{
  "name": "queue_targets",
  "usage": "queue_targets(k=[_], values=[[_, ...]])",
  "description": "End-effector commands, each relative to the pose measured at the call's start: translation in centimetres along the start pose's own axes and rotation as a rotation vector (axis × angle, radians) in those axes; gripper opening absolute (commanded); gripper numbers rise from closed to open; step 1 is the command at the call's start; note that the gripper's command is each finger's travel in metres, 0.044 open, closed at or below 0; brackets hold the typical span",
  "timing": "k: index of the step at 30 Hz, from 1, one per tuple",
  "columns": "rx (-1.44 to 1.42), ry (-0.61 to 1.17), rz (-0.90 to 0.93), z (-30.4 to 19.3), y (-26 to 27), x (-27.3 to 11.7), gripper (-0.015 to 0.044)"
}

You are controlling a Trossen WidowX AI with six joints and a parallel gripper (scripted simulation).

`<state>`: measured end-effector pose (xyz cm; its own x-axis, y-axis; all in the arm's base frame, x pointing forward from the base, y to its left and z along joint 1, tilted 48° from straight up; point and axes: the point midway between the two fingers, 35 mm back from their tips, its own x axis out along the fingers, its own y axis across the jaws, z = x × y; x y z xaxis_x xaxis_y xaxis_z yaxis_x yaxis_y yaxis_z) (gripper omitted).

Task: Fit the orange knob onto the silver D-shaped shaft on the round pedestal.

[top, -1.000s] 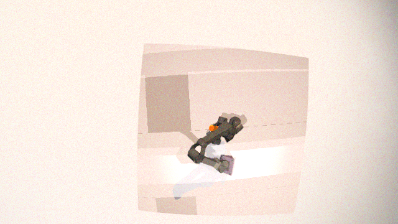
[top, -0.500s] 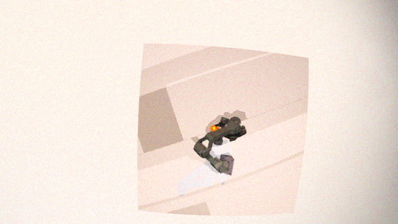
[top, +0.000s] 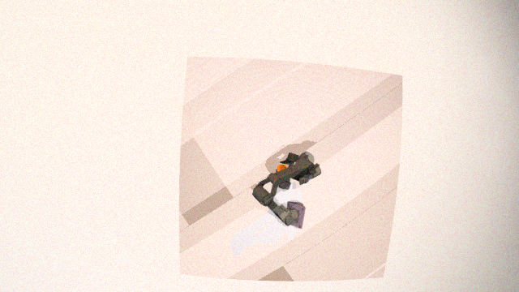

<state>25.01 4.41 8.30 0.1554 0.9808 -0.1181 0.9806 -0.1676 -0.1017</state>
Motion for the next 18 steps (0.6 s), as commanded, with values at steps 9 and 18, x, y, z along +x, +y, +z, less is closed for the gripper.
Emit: queue_targets(k=[9,18], values=[[0.001,0.0,0.0,0.0,0.0,0.01,0.026],[0.001,0.0,0.0,0.0,0.0,0.01,0.0418]])
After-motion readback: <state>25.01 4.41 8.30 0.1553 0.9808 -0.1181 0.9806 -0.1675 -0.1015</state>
